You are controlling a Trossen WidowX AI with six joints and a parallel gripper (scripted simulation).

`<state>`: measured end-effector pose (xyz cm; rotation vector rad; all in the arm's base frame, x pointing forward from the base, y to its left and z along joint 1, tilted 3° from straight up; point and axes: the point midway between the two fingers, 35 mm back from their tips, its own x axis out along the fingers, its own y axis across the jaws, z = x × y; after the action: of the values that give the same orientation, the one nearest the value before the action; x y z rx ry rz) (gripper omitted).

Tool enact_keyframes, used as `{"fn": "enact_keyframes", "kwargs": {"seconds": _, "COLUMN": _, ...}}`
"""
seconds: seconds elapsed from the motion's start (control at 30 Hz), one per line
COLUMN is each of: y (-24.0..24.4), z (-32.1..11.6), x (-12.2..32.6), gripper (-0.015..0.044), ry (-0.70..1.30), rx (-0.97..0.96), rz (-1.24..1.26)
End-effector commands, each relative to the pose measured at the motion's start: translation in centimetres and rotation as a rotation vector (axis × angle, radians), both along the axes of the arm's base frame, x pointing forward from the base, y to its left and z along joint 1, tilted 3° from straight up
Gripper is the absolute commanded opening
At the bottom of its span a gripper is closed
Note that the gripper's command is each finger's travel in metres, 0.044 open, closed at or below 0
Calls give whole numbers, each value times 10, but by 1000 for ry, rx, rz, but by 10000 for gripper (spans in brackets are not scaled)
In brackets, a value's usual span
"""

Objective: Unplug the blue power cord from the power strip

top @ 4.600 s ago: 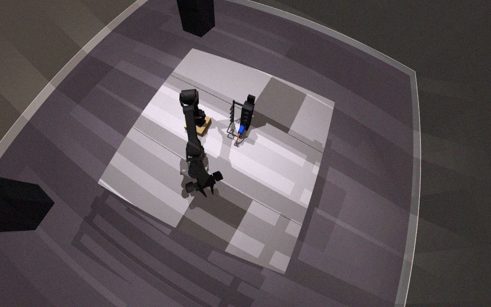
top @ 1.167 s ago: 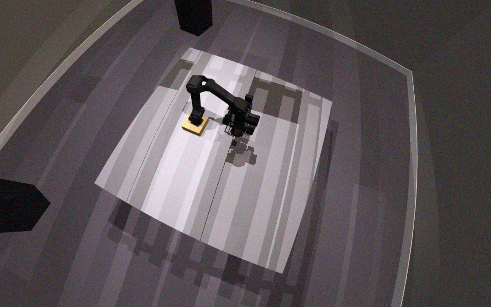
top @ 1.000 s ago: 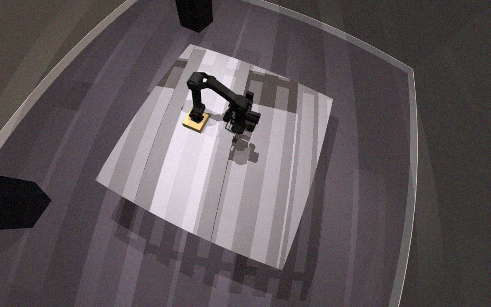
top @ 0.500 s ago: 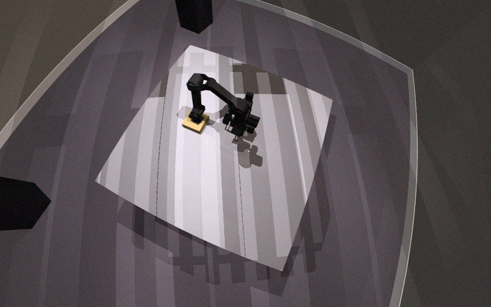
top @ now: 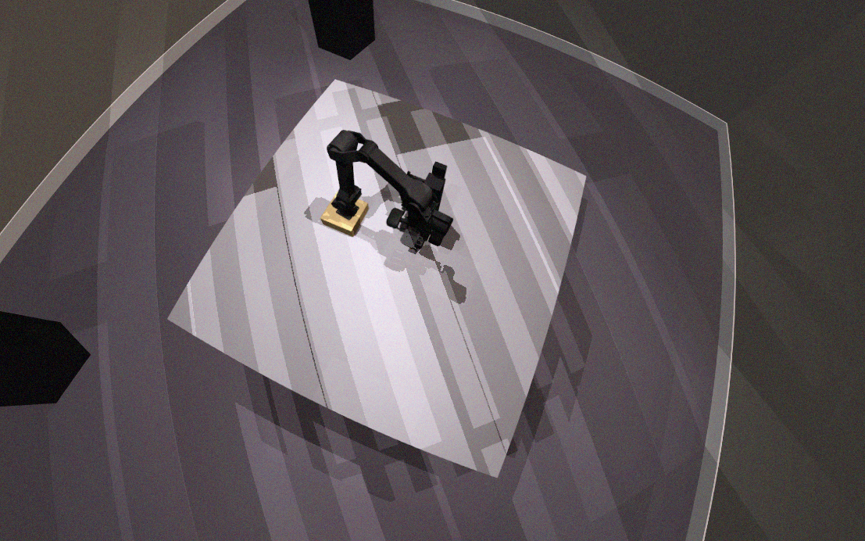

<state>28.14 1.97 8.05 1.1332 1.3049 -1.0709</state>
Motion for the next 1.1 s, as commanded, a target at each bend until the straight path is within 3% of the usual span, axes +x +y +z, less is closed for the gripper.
{"fn": "enact_keyframes", "kwargs": {"seconds": 0.0, "y": 3, "z": 0, "x": 0, "gripper": 184, "ry": -4, "rx": -2, "rz": -5}}
{"fn": "enact_keyframes", "kwargs": {"seconds": 0.33, "y": -8, "z": 2, "x": 3, "gripper": 440, "ry": -4, "rx": -4, "rz": -5}}
{"fn": "enact_keyframes", "kwargs": {"seconds": 0.53, "y": -55, "z": 10, "x": 9, "gripper": 440, "ry": -5, "rx": -8, "rz": -5}}
{"fn": "enact_keyframes", "kwargs": {"seconds": 1.07, "y": -57, "z": 10, "x": 9, "gripper": 440, "ry": -5, "rx": -8, "rz": -5}}
